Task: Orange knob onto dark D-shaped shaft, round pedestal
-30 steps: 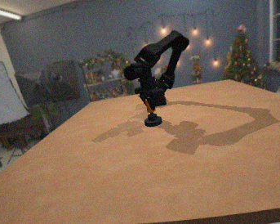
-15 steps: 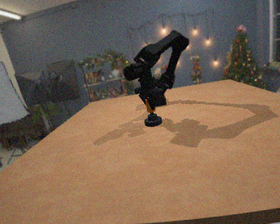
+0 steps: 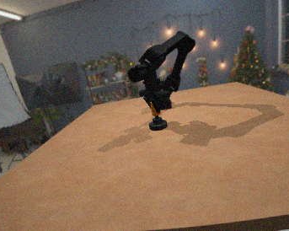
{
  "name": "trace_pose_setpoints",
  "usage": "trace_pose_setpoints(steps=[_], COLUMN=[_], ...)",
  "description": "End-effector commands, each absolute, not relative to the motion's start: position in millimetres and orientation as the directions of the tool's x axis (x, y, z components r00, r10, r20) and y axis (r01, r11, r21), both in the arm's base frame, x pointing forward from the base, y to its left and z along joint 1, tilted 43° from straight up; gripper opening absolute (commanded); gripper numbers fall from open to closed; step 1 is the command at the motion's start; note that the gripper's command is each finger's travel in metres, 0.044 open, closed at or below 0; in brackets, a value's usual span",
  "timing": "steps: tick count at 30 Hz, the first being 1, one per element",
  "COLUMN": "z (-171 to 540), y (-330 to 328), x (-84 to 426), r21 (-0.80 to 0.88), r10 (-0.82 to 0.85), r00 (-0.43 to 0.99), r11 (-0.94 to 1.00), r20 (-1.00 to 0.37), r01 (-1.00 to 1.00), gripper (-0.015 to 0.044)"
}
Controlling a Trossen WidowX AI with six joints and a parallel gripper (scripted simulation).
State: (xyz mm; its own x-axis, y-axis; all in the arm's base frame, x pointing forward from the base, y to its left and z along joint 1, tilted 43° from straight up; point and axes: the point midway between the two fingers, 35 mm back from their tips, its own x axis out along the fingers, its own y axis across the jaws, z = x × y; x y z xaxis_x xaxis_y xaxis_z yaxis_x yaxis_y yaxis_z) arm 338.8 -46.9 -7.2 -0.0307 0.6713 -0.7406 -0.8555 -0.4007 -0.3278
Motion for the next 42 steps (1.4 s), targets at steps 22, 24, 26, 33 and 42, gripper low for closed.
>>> trace_pose_setpoints(steps=[22,24,26,33,42], z=[-6.8,-6.8,-7.1,-9.7,-8.1], y=[-48.8,-48.8,-48.9,-47.9,-46.9], x=[339.3,339.4,339.6,339.3,337.3], r21=[-0.329,-0.344,-0.378,-0.443,-0.443], r10=[0.669,0.669,0.669,0.669,0.669], r00=[-0.029,-0.029,-0.029,-0.029,-0.03], r11=[-0.402,-0.418,-0.455,-0.523,-0.523], r20=[-0.742,-0.742,-0.742,-0.742,-0.742], r01=[-0.855,-0.841,-0.806,-0.728,-0.728], gripper=[0.0,0.0,0.0,0.0,0.0])
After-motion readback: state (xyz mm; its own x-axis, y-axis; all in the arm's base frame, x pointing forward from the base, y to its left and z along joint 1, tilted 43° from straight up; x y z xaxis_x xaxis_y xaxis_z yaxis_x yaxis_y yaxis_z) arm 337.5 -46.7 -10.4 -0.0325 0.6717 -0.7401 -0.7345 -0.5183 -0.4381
